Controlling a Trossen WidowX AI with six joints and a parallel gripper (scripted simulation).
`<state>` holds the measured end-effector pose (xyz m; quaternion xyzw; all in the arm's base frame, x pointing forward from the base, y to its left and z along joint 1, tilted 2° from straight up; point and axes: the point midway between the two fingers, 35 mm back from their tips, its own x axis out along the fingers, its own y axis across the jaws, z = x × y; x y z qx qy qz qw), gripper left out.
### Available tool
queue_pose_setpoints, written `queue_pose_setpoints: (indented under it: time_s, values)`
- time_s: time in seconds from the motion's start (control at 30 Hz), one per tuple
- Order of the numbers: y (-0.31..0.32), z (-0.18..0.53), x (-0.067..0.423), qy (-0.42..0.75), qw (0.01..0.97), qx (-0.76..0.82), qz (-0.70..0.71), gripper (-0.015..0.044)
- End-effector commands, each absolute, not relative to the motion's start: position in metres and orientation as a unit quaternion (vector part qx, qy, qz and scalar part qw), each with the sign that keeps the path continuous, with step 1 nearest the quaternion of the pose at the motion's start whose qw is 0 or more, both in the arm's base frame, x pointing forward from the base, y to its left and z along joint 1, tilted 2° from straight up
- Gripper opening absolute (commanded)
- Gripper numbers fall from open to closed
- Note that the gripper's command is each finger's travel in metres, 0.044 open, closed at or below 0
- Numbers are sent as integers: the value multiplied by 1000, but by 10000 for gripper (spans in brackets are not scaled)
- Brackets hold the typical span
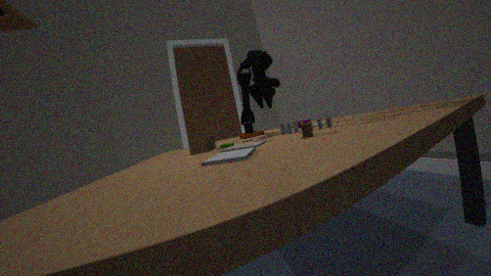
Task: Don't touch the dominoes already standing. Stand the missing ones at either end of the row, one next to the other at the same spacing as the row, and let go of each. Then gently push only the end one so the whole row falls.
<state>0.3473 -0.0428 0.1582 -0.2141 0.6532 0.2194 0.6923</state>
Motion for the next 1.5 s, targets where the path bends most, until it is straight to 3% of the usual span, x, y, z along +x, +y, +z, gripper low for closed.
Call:
queue_pose_setpoints:
  time_s: [0.0, 0.3, 0.73, 1.0, 1.47]
  values:
    - [-91, 126, 308, 604, 644, -334, 329, 440]
    - [-119, 97, 270, 553, 590, -422, 411, 440]
    - [-118, 95, 270, 553, 590, -422, 411, 440]
    - [-117, 33, 273, 553, 590, -422, 411, 440]
    - [-114, 18, 274, 553, 590, -421, 411, 440]
